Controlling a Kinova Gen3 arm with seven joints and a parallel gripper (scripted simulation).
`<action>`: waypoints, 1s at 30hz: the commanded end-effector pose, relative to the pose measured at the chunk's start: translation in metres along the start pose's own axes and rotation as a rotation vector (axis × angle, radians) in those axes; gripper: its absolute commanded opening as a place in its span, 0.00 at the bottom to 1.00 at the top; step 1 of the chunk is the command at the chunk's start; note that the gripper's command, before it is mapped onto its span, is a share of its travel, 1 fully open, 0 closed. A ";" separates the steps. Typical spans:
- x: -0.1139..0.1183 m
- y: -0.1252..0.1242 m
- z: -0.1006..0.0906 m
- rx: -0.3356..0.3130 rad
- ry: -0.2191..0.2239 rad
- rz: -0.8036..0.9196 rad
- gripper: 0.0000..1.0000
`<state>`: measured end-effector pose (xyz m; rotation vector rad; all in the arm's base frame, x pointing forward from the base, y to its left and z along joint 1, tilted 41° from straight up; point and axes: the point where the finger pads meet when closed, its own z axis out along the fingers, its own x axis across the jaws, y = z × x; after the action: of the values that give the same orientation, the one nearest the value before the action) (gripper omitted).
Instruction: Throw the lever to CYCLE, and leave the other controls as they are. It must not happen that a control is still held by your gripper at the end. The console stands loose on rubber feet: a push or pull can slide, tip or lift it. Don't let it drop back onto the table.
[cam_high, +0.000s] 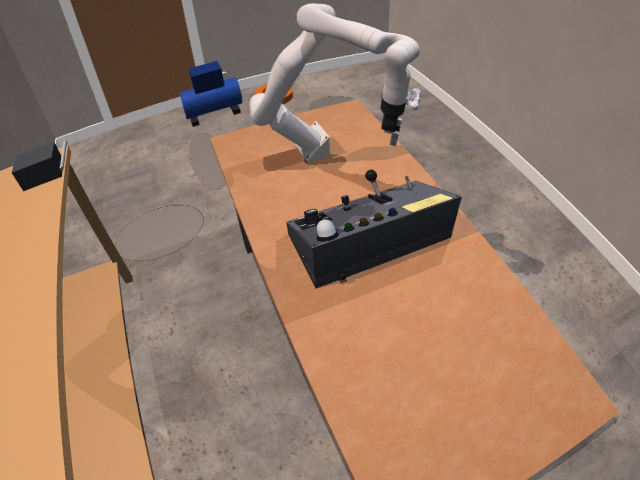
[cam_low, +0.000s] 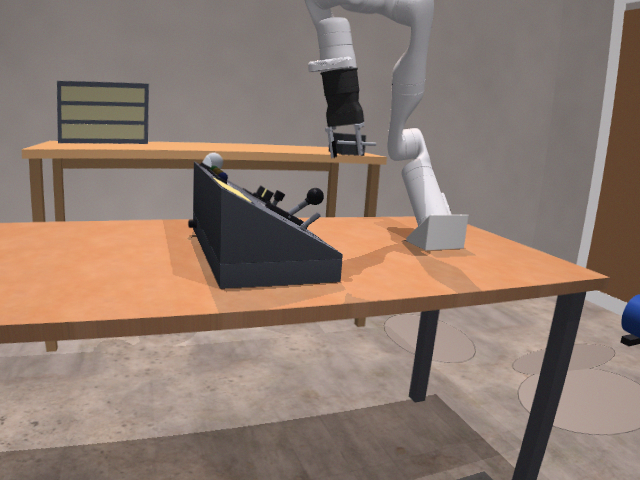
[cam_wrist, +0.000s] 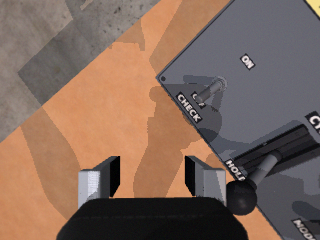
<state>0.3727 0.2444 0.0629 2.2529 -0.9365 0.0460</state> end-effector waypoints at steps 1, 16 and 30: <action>0.000 0.000 -0.001 0.002 0.000 -0.001 1.00; 0.000 0.000 -0.001 0.002 0.000 -0.001 1.00; 0.002 0.001 0.001 0.088 0.019 0.131 1.00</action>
<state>0.3771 0.2391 0.0616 2.2572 -1.0395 0.1276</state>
